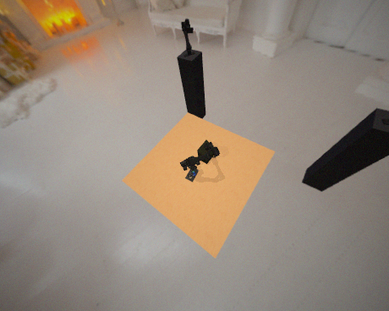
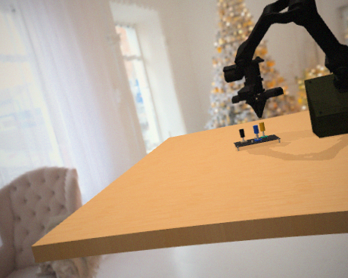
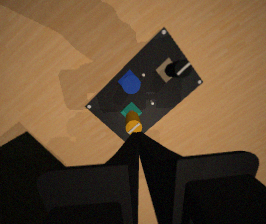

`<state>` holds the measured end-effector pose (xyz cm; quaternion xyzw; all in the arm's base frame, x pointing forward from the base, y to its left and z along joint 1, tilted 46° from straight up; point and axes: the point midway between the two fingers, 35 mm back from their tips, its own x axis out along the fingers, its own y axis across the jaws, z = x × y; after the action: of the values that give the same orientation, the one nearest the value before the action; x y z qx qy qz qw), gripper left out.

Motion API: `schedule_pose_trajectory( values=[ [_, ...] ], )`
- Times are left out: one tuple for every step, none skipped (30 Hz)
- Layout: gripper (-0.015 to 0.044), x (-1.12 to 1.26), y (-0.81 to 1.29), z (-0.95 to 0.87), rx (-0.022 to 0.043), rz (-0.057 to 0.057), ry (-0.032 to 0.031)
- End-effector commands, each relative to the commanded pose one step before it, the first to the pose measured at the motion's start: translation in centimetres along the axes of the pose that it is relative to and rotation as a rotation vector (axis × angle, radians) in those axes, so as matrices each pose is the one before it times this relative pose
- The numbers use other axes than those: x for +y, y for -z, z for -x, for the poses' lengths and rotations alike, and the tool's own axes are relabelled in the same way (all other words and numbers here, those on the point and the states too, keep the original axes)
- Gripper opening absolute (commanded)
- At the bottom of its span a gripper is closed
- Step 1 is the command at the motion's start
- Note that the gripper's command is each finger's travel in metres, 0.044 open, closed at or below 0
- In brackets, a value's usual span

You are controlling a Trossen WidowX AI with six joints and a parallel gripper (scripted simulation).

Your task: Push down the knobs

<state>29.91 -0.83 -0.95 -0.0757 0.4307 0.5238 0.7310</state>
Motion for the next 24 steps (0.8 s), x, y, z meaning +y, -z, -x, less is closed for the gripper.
schedule_pose_trajectory(
  values=[
    [0.0, 0.13, -0.039, -0.811, -0.00454, -0.0038, -0.00579],
    [0.0, 0.005, -0.001, -0.166, -0.0001, 0.0, -0.00007],
    [0.0, 0.006, -0.001, -0.166, -0.00011, 0.0, -0.00008],
    [0.0, 0.006, -0.001, -0.137, -0.0001, 0.0, -0.00007],
    [0.0, 0.004, 0.0, -0.082, -0.00006, 0.0, -0.00005],
    [0.0, 0.001, 0.0, -0.027, -0.00002, 0.0, -0.00002],
    [0.0, 0.0, 0.0, 0.0, 0.0, 0.0, 0.0],
    [0.0, 0.0, 0.0, 0.0, 0.0, 0.0, 0.0],
    [0.0, 0.0, 0.0, 0.019, 0.00001, 0.0, 0.0],
    [0.0, 0.0, 0.0, 0.035, 0.00002, 0.0, 0.00001],
    [0.0, -0.001, 0.0, 0.049, 0.00002, 0.0, 0.00001],
    [0.0, 0.0, 0.0, 0.037, 0.00001, 0.0, 0.00001],
    [0.0, 0.0, 0.0, -0.013, -0.00001, 0.0, 0.0],
    [0.0, 0.0, 0.0, -0.017, -0.00001, 0.0, 0.0],
    [0.0, 0.0, 0.0, -0.023, -0.00001, 0.0, 0.0],
    [0.0, 0.0, 0.0, -0.026, -0.00001, 0.0, -0.00001],
    [0.0, 0.0, 0.0, -0.027, -0.00001, 0.0, -0.00001],
    [0.0, 0.0, 0.0, -0.027, -0.00001, 0.0, -0.00001],
    [0.0, 0.0, 0.0, -0.027, -0.00001, 0.0, -0.00001],
    [0.0, 0.0, 0.0, -0.027, -0.00001, 0.0, -0.00001],
    [0.0, 0.0, 0.0, -0.027, -0.00001, 0.0, -0.00001],
    [0.0, 0.0, 0.0, -0.027, -0.00001, 0.0, -0.00001],
    [0.0, 0.0, 0.0, -0.027, -0.00001, 0.0, -0.00001],
    [0.0, 0.0, 0.0, -0.027, -0.00001, 0.0, -0.00001]
  ],
)
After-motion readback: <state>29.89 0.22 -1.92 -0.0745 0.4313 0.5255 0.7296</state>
